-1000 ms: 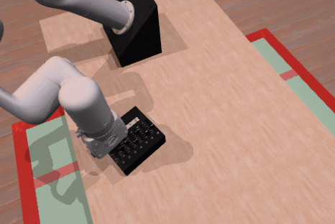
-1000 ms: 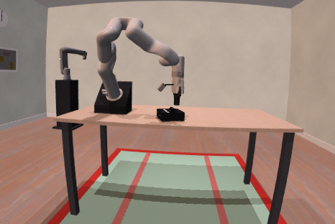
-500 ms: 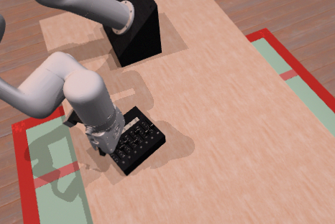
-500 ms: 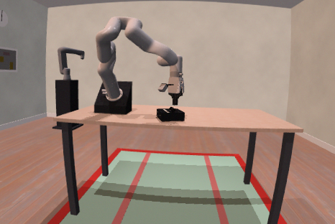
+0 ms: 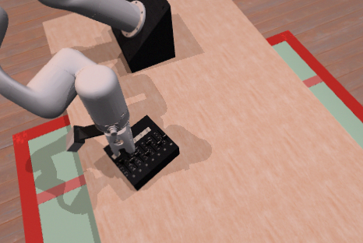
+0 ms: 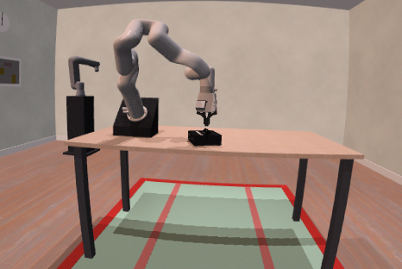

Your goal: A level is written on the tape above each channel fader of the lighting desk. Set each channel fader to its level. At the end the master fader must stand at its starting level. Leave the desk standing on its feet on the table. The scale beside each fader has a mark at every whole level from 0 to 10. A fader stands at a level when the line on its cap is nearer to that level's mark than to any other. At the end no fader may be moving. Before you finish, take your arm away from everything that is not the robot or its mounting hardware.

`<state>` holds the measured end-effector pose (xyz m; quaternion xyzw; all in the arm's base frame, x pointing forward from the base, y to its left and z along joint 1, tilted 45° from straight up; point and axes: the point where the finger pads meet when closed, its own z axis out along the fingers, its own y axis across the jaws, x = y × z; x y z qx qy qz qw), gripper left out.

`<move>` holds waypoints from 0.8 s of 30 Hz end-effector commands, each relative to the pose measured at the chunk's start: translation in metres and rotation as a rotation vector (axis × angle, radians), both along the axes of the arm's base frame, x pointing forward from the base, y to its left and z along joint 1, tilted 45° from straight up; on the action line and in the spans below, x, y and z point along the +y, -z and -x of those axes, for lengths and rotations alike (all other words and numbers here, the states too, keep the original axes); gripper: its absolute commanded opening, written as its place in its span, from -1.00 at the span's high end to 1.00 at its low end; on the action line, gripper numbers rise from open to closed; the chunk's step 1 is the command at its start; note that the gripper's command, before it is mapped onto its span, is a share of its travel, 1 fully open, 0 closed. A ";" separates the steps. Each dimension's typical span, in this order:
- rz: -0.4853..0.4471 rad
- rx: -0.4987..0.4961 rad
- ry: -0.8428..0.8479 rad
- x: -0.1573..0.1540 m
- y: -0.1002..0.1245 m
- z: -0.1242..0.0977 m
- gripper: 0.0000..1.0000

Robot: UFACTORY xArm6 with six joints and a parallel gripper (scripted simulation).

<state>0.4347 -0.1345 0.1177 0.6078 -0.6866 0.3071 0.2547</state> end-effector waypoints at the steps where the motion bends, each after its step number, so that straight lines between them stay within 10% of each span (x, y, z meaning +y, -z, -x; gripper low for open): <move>1: -0.006 0.201 -0.192 0.003 0.002 0.006 1.00; 24: 0.043 0.813 -0.791 0.008 0.009 0.022 1.00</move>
